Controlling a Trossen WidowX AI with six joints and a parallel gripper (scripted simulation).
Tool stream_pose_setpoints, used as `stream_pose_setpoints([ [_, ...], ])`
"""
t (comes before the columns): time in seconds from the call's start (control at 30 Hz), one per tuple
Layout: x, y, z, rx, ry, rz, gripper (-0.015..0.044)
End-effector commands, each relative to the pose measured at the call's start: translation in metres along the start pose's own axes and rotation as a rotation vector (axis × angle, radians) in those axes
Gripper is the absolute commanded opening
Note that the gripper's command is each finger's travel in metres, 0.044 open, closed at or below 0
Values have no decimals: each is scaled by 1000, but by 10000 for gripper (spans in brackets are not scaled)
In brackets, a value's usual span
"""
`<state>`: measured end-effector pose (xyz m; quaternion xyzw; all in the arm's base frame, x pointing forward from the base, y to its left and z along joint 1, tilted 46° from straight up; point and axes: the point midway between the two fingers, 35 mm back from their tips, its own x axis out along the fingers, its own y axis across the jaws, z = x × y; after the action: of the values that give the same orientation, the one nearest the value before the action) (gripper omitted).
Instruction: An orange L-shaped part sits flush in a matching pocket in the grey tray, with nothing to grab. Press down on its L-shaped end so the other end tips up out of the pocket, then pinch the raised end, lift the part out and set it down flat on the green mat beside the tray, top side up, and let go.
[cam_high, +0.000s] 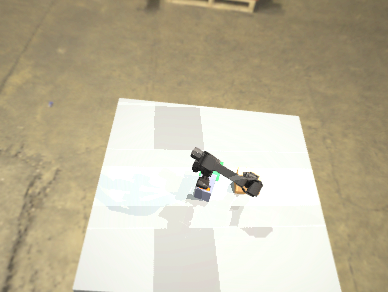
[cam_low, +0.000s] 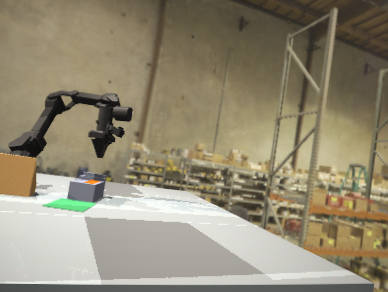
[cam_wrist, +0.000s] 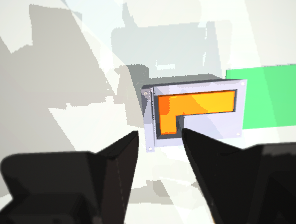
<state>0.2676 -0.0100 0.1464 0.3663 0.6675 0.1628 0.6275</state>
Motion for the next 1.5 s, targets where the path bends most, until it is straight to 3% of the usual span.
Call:
stream_pose_setpoints([
  [0.0,10,6,-6,-18,45,21,180],
  [0.13,17,6,-6,-18,44,20,180],
  [0.37,81,9,-9,-20,44,24,180],
  [1.47,119,10,-12,-20,44,26,180],
])
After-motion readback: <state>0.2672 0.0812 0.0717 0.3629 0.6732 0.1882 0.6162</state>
